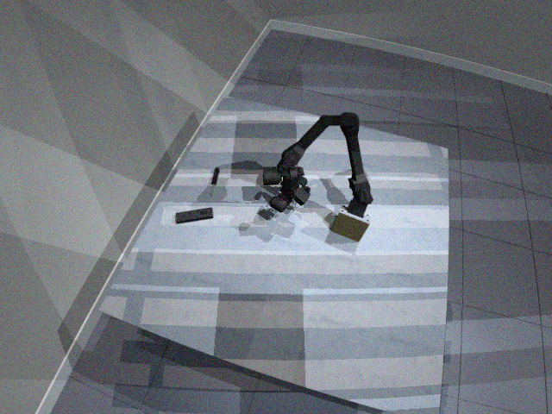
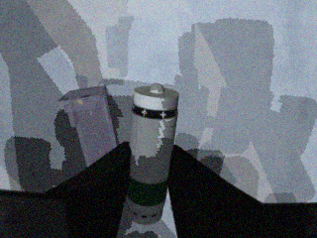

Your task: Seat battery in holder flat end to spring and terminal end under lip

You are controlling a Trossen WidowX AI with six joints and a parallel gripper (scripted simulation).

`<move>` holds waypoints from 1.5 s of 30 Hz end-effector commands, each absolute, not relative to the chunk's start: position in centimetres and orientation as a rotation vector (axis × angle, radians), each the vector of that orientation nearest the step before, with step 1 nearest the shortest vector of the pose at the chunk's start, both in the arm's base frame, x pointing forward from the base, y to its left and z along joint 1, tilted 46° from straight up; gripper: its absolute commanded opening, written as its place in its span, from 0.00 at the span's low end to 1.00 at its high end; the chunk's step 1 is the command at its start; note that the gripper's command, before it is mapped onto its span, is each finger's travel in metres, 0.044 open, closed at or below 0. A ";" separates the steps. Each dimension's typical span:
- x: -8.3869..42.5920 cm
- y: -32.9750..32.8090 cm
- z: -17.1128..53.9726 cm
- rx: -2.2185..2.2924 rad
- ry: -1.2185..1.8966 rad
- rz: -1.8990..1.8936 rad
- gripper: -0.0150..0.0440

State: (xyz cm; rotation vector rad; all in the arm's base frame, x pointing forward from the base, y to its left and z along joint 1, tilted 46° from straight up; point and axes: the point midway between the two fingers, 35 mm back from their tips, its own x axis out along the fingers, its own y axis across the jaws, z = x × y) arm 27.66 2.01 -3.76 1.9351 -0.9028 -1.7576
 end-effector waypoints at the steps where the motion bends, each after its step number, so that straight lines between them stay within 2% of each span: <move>1: 29.0 0.9 -2.3 1.876 -0.803 -1.760 0.35; 10: 30.3 -0.9 -0.5 1.796 -0.677 -1.770 0.35; 26: 29.7 -3.6 -3.3 1.596 -0.798 -2.013 0.35; 45: 30.2 -4.1 -3.8 1.504 -0.843 -2.109 0.35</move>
